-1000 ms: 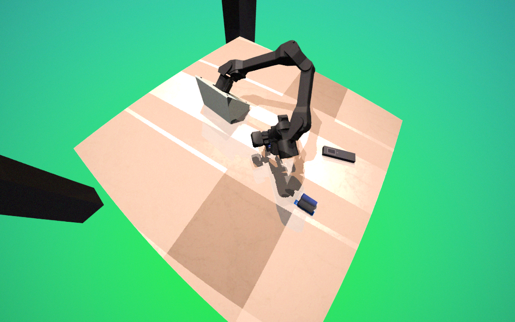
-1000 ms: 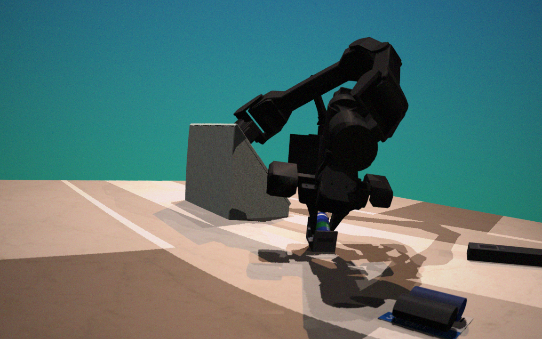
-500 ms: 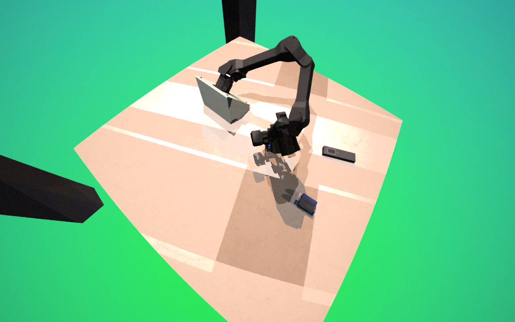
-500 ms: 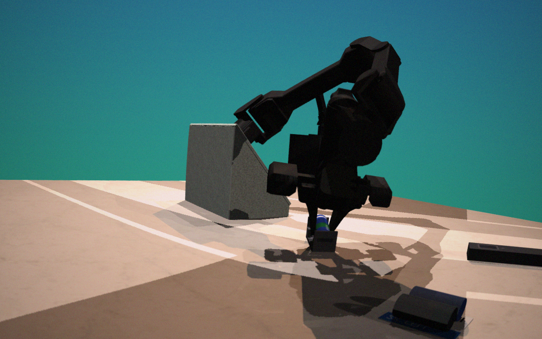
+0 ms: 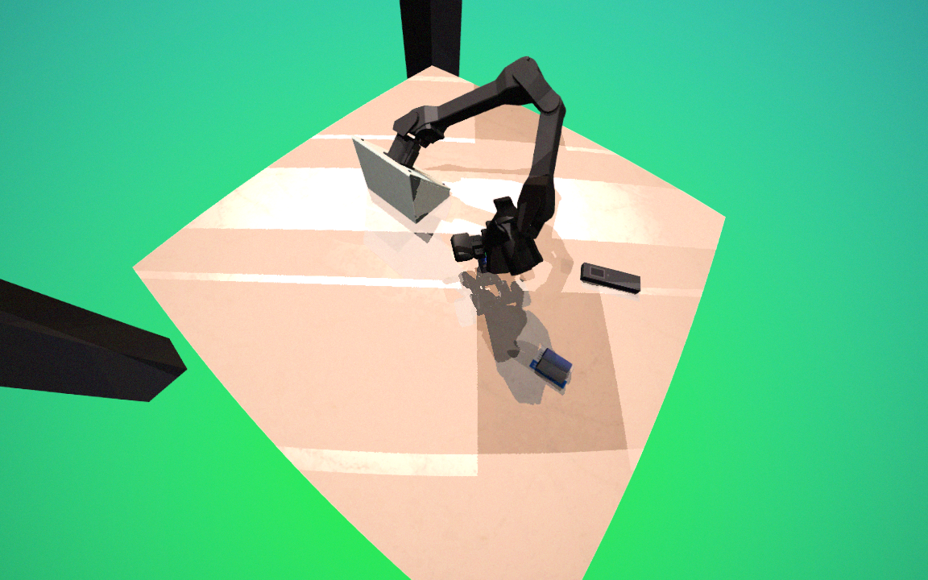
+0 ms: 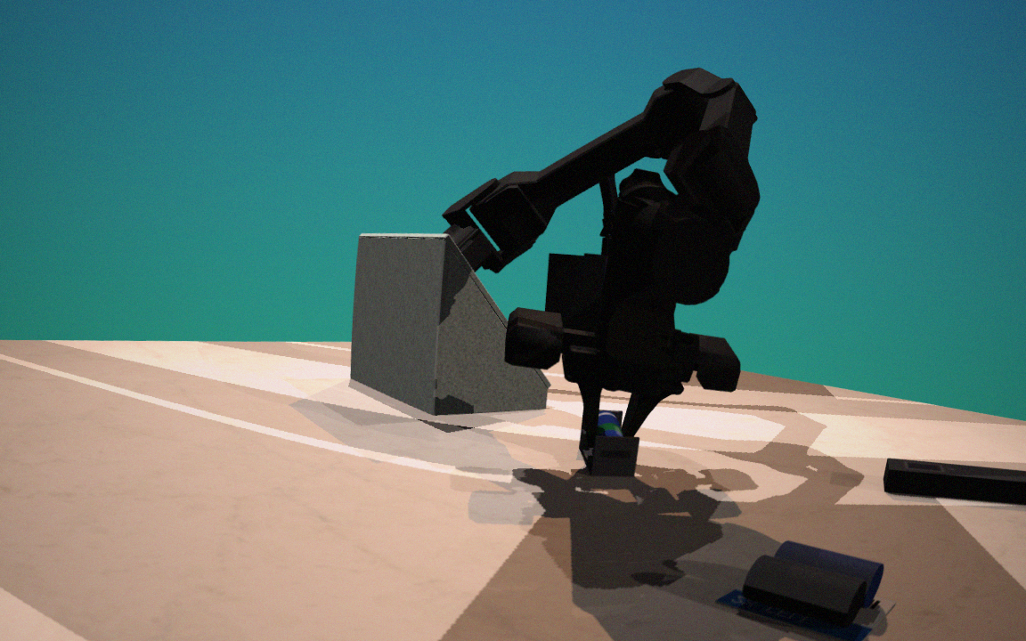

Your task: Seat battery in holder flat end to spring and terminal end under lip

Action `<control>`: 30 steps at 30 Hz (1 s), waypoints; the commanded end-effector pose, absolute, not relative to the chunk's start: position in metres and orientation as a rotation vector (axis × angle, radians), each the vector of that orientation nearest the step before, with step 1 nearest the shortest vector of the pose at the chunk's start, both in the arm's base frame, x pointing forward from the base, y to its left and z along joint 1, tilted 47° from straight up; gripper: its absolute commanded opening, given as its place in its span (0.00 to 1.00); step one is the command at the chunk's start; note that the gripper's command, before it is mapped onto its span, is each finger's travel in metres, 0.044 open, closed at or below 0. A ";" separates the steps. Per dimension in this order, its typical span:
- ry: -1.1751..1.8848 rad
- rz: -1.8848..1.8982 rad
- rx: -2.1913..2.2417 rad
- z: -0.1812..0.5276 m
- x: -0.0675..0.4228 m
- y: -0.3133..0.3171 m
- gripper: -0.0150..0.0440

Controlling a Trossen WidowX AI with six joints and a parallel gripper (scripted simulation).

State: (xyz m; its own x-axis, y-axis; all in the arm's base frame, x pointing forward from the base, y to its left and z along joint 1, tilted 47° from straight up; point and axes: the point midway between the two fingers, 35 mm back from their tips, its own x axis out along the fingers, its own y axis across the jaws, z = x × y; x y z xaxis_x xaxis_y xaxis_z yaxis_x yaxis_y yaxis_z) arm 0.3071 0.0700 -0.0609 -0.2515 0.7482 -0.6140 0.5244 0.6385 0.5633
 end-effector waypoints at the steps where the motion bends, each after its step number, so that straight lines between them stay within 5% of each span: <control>1: 1.906 0.279 0.987 -0.064 0.308 0.069 0.40; 30: 1.808 0.217 0.999 -0.062 0.304 0.074 0.40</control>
State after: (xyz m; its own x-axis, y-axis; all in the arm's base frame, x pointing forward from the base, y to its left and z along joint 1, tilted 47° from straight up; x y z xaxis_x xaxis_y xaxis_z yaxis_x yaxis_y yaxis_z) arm 0.3038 0.0740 -0.0617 -0.1496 0.7196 -0.6781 0.5318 0.6367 0.5584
